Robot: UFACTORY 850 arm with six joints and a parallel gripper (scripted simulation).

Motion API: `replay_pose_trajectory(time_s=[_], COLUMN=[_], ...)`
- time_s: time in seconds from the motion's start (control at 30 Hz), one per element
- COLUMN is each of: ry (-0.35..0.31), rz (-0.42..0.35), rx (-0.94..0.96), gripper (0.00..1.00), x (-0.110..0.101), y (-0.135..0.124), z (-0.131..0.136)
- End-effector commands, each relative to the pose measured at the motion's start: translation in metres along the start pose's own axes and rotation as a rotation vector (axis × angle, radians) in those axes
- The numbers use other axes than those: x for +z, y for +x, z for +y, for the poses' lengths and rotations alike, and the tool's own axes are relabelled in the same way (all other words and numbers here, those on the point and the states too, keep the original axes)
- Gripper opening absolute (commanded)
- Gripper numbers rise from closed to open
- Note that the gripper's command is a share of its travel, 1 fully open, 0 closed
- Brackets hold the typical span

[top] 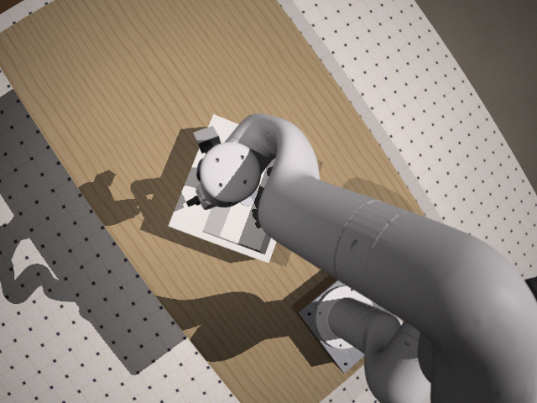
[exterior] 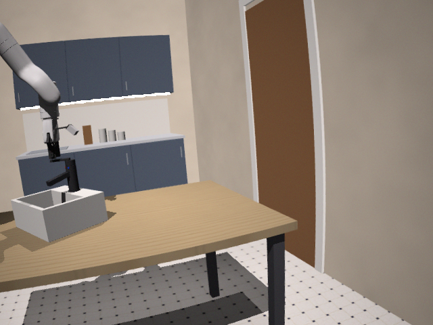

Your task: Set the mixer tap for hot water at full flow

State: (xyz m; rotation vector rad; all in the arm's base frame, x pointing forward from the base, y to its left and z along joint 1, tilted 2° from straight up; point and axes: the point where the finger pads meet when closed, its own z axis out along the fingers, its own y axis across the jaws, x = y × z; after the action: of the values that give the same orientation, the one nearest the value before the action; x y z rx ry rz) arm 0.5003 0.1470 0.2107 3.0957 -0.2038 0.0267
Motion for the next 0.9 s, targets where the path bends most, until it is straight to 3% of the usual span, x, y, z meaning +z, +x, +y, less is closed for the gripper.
replay_pose_trajectory(time_s=[0.0, 0.87], ry=[0.001, 0.001], rz=[0.002, 0.002], rx=[0.0, 0.0], gripper=[0.65, 0.65], x=[0.002, 0.025], y=[0.001, 0.001], z=[0.0, 0.0])
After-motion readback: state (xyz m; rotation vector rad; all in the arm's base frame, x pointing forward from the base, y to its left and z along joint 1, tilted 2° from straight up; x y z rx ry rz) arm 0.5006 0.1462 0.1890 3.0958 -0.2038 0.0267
